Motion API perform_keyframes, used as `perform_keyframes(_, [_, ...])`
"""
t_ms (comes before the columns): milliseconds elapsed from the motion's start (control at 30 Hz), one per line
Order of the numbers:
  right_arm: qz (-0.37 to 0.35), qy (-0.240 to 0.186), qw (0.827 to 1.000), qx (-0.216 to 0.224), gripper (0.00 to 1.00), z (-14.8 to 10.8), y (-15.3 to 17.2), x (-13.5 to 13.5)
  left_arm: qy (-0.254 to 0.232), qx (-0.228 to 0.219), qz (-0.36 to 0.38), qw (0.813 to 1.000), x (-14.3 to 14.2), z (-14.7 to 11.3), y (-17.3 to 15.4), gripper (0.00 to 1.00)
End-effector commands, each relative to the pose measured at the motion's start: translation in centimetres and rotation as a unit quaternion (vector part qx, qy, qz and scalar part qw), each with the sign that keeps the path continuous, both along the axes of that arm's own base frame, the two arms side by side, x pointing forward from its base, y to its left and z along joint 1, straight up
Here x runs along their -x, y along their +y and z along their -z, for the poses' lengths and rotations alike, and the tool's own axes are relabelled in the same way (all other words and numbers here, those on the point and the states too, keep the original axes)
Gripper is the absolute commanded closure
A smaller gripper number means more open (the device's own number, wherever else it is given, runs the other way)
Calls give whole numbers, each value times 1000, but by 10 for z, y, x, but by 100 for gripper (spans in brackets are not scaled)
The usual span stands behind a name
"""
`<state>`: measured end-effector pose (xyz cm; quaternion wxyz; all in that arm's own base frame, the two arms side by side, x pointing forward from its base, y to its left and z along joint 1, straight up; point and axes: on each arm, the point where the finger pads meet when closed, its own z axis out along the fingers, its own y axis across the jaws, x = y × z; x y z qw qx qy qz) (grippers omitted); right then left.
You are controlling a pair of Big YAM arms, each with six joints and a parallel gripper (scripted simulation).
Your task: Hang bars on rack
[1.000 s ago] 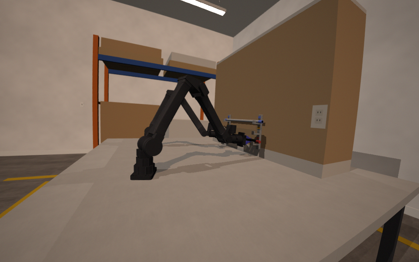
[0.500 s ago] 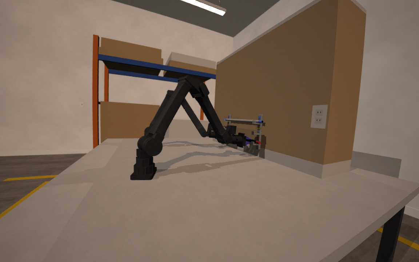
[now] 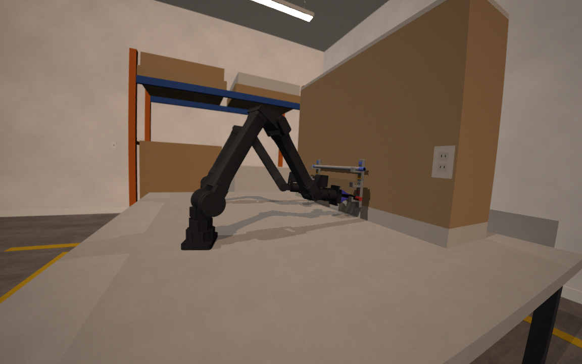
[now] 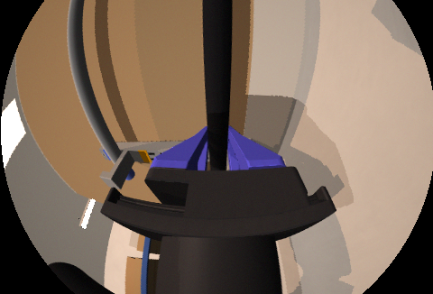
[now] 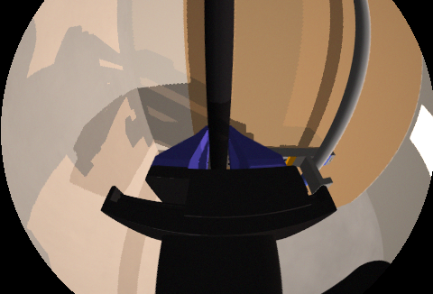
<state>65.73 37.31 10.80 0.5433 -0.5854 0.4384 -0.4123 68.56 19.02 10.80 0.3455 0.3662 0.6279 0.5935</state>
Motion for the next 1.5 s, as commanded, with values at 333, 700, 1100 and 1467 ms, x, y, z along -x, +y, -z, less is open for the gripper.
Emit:
perform_keyframes(333, [8,-54,998,-38,100,-52,5,-25,-56,-8,-6,998,-16,-41,13,100])
perform_keyframes(700, [8,-54,998,-38,100,-46,5,-25,-56,-8,-6,998,-16,-36,13,100])
perform_keyframes(1100, [8,-54,998,-38,100,-42,5,-25,-56,-8,-6,998,-16,-33,13,100])
perform_keyframes(1467, [8,-54,998,-38,100,-39,5,-25,-56,-8,-6,998,-16,-30,13,100])
